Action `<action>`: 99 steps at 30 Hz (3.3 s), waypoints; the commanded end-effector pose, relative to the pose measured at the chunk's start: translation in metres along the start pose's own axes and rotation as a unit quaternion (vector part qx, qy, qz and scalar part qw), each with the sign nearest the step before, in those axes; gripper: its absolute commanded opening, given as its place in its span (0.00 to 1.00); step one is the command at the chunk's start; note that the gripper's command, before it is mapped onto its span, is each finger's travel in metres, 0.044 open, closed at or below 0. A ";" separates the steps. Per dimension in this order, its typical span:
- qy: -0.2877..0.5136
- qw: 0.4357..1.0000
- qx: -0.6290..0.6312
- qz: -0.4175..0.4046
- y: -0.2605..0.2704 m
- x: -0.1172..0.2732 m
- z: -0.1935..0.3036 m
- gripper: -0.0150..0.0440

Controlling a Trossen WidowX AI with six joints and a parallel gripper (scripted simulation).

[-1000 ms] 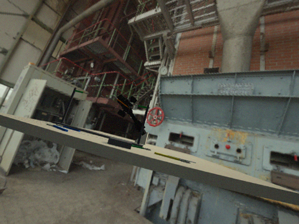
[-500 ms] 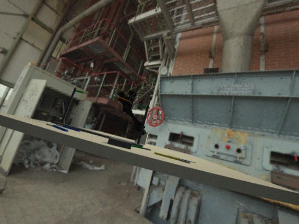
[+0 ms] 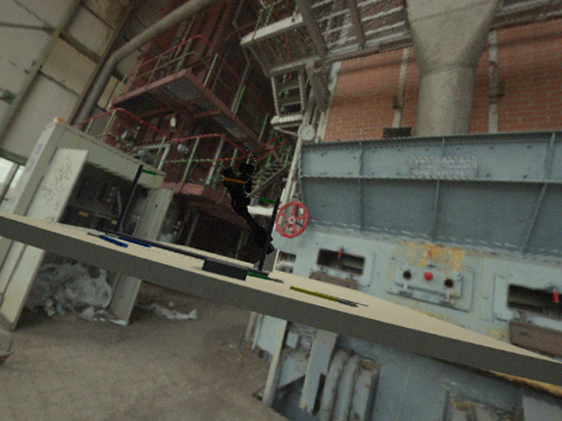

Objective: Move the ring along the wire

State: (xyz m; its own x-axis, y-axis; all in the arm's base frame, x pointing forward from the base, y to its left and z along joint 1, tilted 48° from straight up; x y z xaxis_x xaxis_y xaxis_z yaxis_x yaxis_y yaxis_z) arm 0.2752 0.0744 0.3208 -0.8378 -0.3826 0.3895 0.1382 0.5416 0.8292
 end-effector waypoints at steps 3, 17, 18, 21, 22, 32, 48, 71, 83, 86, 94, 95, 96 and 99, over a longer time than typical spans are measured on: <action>0.009 0.999 -0.035 -0.025 0.012 0.002 0.000 0.00; 0.021 0.993 -0.099 -0.059 0.033 0.008 -0.003 0.00; 0.022 0.993 -0.102 -0.060 0.034 0.008 -0.003 0.00; 0.023 0.992 -0.106 -0.062 0.038 0.010 -0.004 0.00; 0.023 0.992 -0.106 -0.062 0.039 0.010 -0.004 0.00; 0.020 0.994 -0.089 -0.053 0.045 0.011 -0.005 0.00; 0.008 0.999 -0.026 -0.019 0.049 0.011 -0.004 0.00; -0.012 0.996 0.078 0.036 0.052 0.010 -0.001 0.00; -0.022 0.989 0.132 0.066 0.053 0.009 0.001 0.00; -0.025 0.986 0.145 0.073 0.053 0.009 0.002 0.00; -0.032 0.978 0.183 0.093 0.053 0.008 0.003 0.00; -0.033 0.977 0.188 0.096 0.053 0.008 0.003 0.00; -0.034 0.976 0.193 0.098 0.053 0.008 0.003 0.00; -0.037 0.972 0.208 0.106 0.054 0.008 0.004 0.00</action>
State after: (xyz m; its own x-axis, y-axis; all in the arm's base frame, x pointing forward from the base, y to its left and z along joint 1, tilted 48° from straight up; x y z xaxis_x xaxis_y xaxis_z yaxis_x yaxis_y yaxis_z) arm 0.2745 0.1014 0.3651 -0.8494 -0.1951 0.4903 0.1107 0.8426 0.5271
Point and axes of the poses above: the point midway between the two fingers, 35 mm back from their tips, its own x axis back along the fingers, its own y axis across the jaws, z = x × y, the point moved 10 cm from there along x, back along the fingers, and after that the axes turned 7 degrees about -x, right-handed, at the moved point
